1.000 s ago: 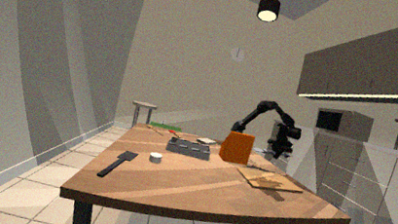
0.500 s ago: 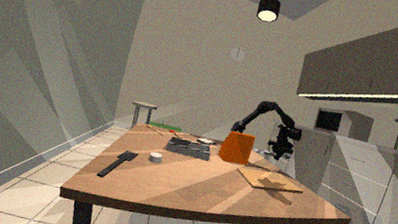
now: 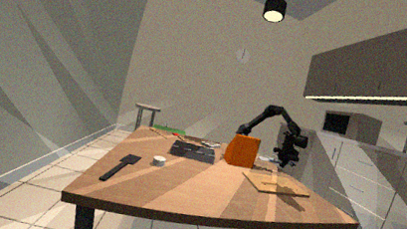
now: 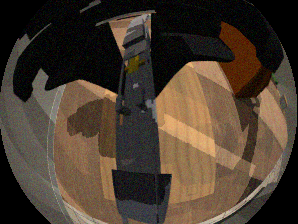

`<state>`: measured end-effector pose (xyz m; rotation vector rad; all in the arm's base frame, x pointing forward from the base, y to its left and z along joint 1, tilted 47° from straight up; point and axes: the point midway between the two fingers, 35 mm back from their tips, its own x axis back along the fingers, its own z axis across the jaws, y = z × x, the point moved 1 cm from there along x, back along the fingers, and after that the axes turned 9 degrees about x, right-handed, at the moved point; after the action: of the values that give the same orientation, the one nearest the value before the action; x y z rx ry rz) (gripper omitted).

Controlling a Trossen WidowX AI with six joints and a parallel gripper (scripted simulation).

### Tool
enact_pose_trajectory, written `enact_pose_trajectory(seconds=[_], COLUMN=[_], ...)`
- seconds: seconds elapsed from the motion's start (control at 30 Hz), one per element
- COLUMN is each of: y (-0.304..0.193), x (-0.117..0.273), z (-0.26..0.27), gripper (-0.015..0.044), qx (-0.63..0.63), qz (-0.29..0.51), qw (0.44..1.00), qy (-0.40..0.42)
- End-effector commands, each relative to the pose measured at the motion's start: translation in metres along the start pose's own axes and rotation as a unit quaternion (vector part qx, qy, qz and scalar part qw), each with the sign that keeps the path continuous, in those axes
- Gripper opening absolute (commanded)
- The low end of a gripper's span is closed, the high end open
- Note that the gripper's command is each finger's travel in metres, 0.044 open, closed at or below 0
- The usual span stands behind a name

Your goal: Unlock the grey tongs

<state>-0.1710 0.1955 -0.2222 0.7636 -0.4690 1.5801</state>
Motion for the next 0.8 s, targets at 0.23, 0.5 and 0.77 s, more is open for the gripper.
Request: enact_pose_trajectory(seconds=[0.23, 0.5, 0.77], y=[-0.001, 0.000, -0.001], x=[-0.021, -0.034, -0.047], z=[0.001, 0.002, 0.003], gripper=[-0.0150, -0.0150, -0.0150], qx=[-0.004, -0.004, -0.004], qz=[-0.001, -0.001, -0.001], qw=[1.000, 1.000, 1.000], qy=[0.004, 0.005, 0.005])
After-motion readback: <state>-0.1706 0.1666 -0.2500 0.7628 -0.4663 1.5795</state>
